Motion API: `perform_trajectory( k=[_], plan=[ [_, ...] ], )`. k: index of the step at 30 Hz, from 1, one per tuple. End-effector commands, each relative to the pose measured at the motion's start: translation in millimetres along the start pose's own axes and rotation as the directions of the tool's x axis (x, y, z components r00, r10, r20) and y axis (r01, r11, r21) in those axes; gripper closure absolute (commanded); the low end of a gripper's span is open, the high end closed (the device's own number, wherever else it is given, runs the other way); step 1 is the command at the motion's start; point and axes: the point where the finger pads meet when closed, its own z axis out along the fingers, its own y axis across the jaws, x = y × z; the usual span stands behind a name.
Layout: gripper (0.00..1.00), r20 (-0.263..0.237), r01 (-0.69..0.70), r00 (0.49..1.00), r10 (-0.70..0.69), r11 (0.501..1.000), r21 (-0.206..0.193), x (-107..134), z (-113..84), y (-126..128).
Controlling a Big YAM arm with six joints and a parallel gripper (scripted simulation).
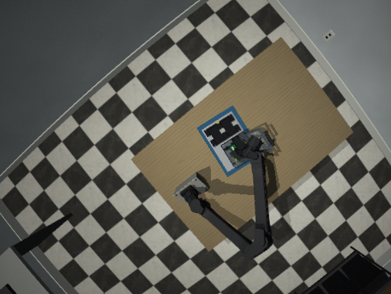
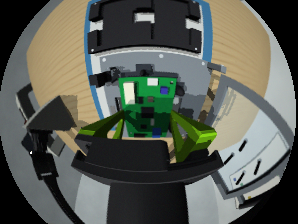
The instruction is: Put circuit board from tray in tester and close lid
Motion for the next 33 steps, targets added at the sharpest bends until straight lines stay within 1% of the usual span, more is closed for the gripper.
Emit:
perform_trajectory(
  k=[1, 33],
  plan=[
    [0.28, 0.008, -0.015, 1.000, 0.015, 1.000, 0.015, 4.8, -4.8, -13.4],
    [0.28, 0.007, -0.013, 1.000, 0.013, 1.000, 0.013, 4.4, -3.1, -9.9]
  ],
)
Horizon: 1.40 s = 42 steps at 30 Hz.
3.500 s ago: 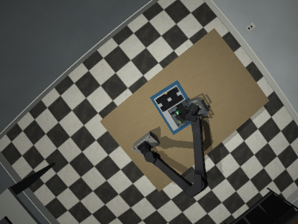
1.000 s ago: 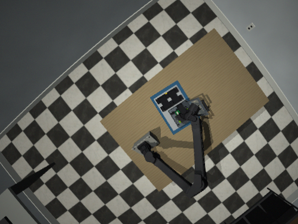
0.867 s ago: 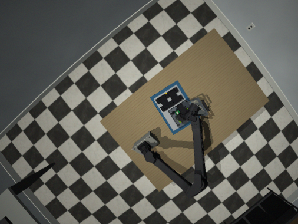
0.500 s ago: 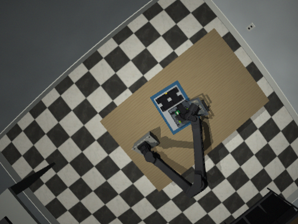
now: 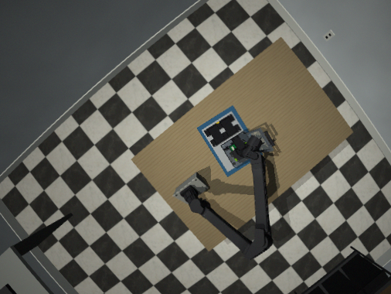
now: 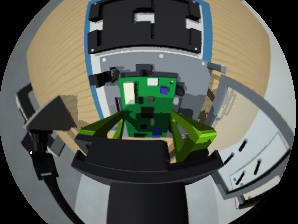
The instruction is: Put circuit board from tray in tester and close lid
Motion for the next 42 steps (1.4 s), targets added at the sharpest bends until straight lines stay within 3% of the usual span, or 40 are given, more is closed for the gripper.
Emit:
perform_trajectory(
  k=[1, 42],
  plan=[
    [0.28, 0.007, -0.013, 1.000, 0.013, 1.000, 0.013, 4.4, -3.1, -9.9],
    [0.28, 0.007, -0.012, 1.000, 0.012, 1.000, 0.013, 4.0, -1.6, -6.9]
  ],
)
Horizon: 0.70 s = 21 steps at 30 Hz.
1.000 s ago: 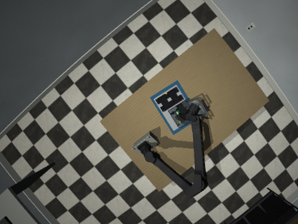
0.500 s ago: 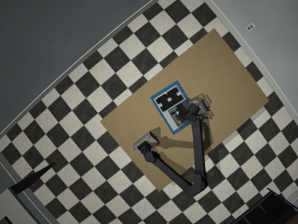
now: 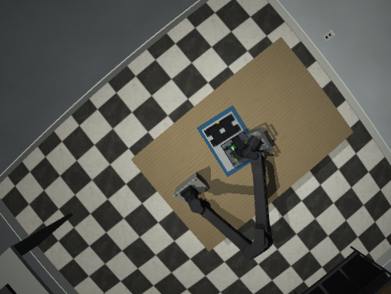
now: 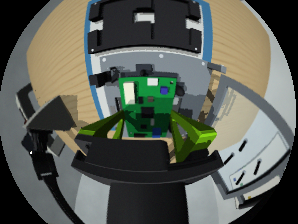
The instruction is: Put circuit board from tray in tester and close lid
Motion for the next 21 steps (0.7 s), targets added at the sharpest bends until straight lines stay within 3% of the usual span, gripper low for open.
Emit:
perform_trajectory(
  k=[1, 21],
  plan=[
    [0.28, 0.008, -0.015, 1.000, 0.015, 1.000, 0.015, 4.0, -2.1, -8.0],
    [0.28, 0.012, -0.024, 1.000, 0.023, 0.999, 0.023, 4.3, -5.1, -13.9]
  ],
)
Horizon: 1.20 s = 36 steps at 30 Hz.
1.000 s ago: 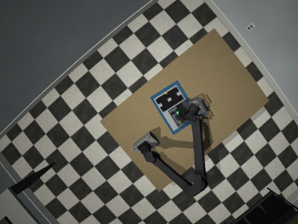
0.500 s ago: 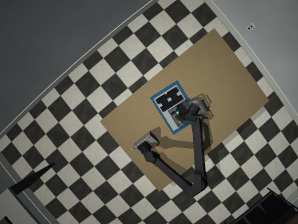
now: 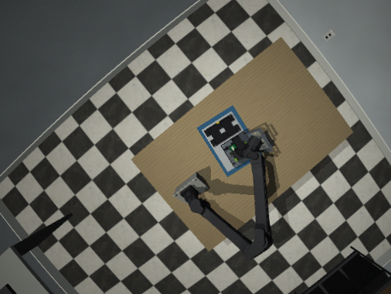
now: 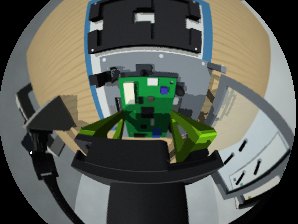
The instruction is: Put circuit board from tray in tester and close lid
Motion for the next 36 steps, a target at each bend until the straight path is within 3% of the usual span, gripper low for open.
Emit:
perform_trajectory(
  k=[1, 36],
  plan=[
    [0.28, 0.012, -0.024, 1.000, 0.023, 0.999, 0.023, 4.3, -5.1, -13.9],
    [0.28, 0.007, -0.016, 1.000, 0.016, 1.000, 0.013, 3.4, 1.8, -9.2]
  ],
)
